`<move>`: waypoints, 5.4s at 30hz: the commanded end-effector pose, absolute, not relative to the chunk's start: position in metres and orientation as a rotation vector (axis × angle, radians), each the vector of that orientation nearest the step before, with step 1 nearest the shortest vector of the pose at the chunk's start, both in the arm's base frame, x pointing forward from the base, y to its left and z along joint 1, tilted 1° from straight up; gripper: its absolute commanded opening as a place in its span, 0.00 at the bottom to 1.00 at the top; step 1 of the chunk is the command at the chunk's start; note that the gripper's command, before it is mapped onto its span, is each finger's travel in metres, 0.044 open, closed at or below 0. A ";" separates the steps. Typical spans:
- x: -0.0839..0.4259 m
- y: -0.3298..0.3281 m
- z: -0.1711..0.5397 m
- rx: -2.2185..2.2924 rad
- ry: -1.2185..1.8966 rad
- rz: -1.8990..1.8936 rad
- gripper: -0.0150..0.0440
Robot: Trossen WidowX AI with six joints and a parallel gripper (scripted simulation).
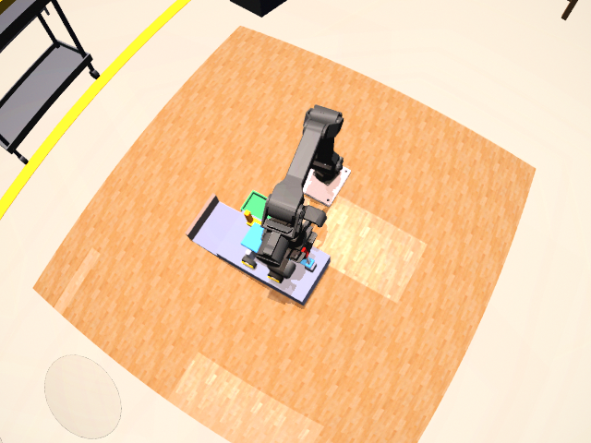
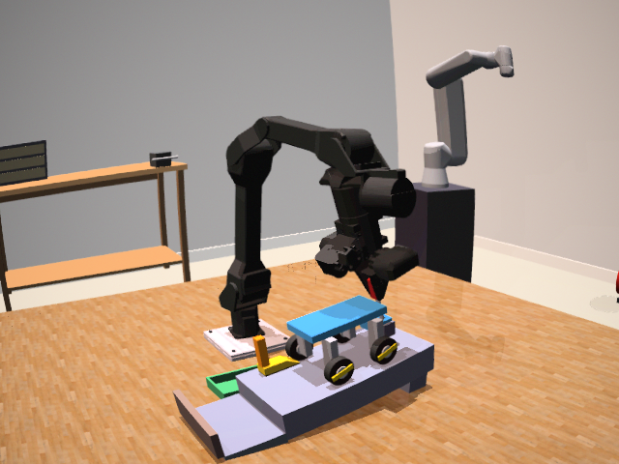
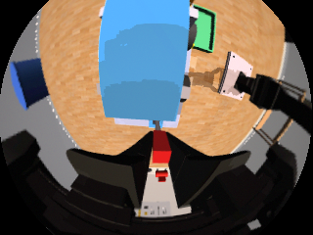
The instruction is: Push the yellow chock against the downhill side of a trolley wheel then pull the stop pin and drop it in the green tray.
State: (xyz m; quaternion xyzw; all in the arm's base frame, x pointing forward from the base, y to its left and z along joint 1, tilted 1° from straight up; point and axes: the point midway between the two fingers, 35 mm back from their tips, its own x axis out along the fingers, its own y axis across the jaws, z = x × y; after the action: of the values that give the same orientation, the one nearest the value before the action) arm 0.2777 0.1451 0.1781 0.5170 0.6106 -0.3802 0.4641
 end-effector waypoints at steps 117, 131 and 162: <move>0.227 -0.010 0.169 1.264 1.499 -0.929 0.25; 0.234 -0.069 0.159 1.261 1.496 -0.931 0.25; 0.232 -0.067 0.159 1.723 0.986 -1.597 0.25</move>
State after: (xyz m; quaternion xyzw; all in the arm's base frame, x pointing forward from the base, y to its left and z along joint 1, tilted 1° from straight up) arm 0.2334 -0.0670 0.1588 0.6373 0.3978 -0.5829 0.3095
